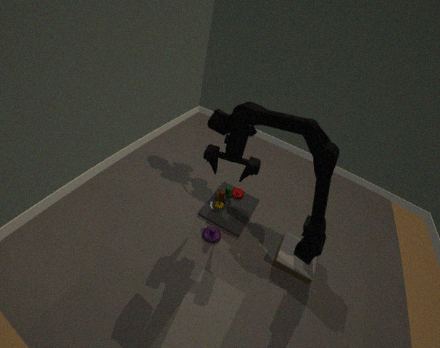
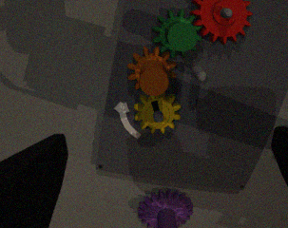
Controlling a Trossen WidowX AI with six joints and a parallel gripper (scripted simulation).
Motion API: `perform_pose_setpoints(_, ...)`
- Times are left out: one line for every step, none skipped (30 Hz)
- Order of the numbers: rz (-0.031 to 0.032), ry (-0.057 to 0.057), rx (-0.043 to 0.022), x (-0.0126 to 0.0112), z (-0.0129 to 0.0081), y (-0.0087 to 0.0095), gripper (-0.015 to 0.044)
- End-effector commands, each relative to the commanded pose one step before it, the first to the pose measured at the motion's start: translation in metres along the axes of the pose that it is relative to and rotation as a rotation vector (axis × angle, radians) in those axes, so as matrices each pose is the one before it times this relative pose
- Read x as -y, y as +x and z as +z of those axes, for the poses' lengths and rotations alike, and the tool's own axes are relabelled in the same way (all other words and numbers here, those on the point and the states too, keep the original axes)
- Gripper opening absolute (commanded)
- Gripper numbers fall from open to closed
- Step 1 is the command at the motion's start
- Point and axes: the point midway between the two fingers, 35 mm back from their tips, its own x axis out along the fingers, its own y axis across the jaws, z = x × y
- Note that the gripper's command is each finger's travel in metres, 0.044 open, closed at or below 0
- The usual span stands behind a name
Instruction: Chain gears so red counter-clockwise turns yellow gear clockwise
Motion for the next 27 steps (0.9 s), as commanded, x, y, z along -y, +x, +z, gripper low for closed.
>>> perform_pose_setpoints(-0.00041, 0.0048, -0.00057, 0.00001, -0.00026, -0.00027, 0.044)
perform_pose_setpoints(0.0, 0.0, 0.0, 0.0, 0.0, 0.0, 0.044)
perform_pose_setpoints(0.00031, 0.0, -0.00036, -0.00074, -0.00284, -0.0004, 0.044)
perform_pose_setpoints(0.00088, 0.0, -0.00109, -0.00209, -0.00854, -0.0012, 0.044)
perform_pose_setpoints(0.00133, -0.0001, -0.00183, -0.00301, -0.01429, -0.00197, 0.044)
perform_pose_setpoints(0.00141, -0.0001, -0.00228, -0.00292, -0.01783, -0.0024, 0.044)
perform_pose_setpoints(0.00115, -0.0001, -0.00228, -0.00202, -0.0179, -0.00233, 0.044)
perform_pose_setpoints(0.00089, -0.0001, -0.00226, -0.00111, -0.01789, -0.00226, 0.044)
perform_pose_setpoints(0.00064, -0.0001, -0.00221, -0.00021, -0.01782, -0.00219, 0.044)
perform_pose_setpoints(0.00038, -0.0001, -0.0021, 0.00066, -0.01728, -0.00207, 0.044)
perform_pose_setpoints(0.00015, -0.0001, -0.00204, 0.00152, -0.01732, -0.00202, 0.044)
perform_pose_setpoints(-0.00008, -0.0001, -0.00197, 0.00241, -0.0174, -0.00198, 0.044)
perform_pose_setpoints(-0.0003, -0.0001, -0.00186, 0.00326, -0.01716, -0.00192, 0.044)
perform_pose_setpoints(-0.00051, -0.0001, -0.00172, 0.0041, -0.01688, -0.00185, 0.044)
perform_pose_setpoints(-0.00071, -0.0001, -0.00157, 0.00492, -0.01655, -0.00178, 0.044)
perform_pose_setpoints(-0.00089, -0.0001, -0.00141, 0.00572, -0.01619, -0.00171, 0.044)
perform_pose_setpoints(-0.00106, -0.0001, -0.00123, 0.00649, -0.01579, -0.00164, 0.044)
perform_pose_setpoints(-0.00121, -0.0001, -0.00104, 0.00724, -0.01535, -0.00158, 0.044)
perform_pose_setpoints(-0.00128, -0.0006, -0.00064, 0.00798, -0.0149, -0.00147, 0.044)
perform_pose_setpoints(-0.00148, 0.0001, -0.00066, 0.00862, -0.01434, -0.00145, 0.044)
perform_pose_setpoints(-0.00158, 0.0001, -0.00044, 0.00928, -0.0138, -0.00139, 0.044)
perform_pose_setpoints(-0.00167, 0.0001, -0.00021, 0.0099, -0.01323, -0.00132, 0.044)
perform_pose_setpoints(-0.00174, 0.0001, 0.00003, 0.01049, -0.01263, -0.00126, 0.044)
perform_pose_setpoints(-0.00146, 0.0001, 0.0002, 0.00897, -0.00984, -0.00098, 0.044)
perform_pose_setpoints(-0.00089, 0.0, 0.0002, 0.00555, -0.0057, -0.00057, 0.044)
perform_pose_setpoints(-0.0003, 0.0, 0.00008, 0.00188, -0.00186, -0.00018, 0.044)
perform_pose_setpoints(0.0, 0.0, 0.0, 0.0, 0.0, 0.0, 0.044)
